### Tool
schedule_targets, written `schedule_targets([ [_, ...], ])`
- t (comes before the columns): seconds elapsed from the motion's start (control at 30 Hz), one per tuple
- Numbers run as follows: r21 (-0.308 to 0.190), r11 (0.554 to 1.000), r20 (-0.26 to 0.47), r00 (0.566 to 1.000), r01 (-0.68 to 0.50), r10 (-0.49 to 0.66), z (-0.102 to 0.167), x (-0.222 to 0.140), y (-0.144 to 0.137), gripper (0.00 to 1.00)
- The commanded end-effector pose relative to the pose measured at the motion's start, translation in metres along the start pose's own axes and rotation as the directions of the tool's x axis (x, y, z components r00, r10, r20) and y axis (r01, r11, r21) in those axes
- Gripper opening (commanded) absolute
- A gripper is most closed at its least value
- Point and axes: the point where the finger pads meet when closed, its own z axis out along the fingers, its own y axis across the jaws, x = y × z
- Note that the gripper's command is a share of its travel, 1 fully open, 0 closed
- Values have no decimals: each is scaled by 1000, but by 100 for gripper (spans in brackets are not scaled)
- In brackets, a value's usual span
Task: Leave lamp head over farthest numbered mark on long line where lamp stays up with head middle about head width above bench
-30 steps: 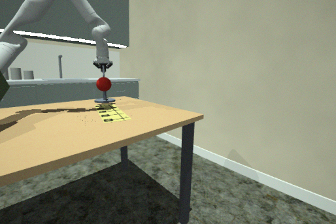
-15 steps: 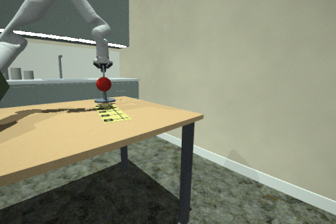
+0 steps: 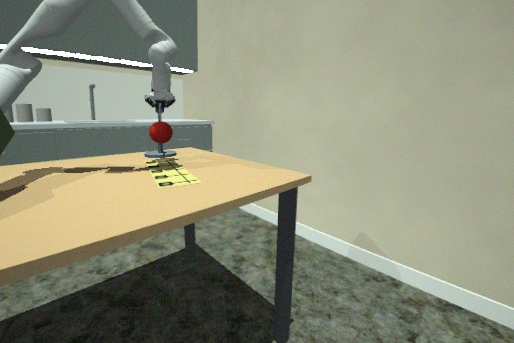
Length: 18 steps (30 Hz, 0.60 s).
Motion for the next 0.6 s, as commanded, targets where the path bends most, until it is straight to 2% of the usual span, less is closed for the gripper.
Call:
schedule_targets([
  [0.0, 3, 1000, -6, 1000, -2, 2, 0, 8, -4, 0],
  [0.57, -59, 997, -4, 999, 51, -51, -3, 40, -17, 0],
])
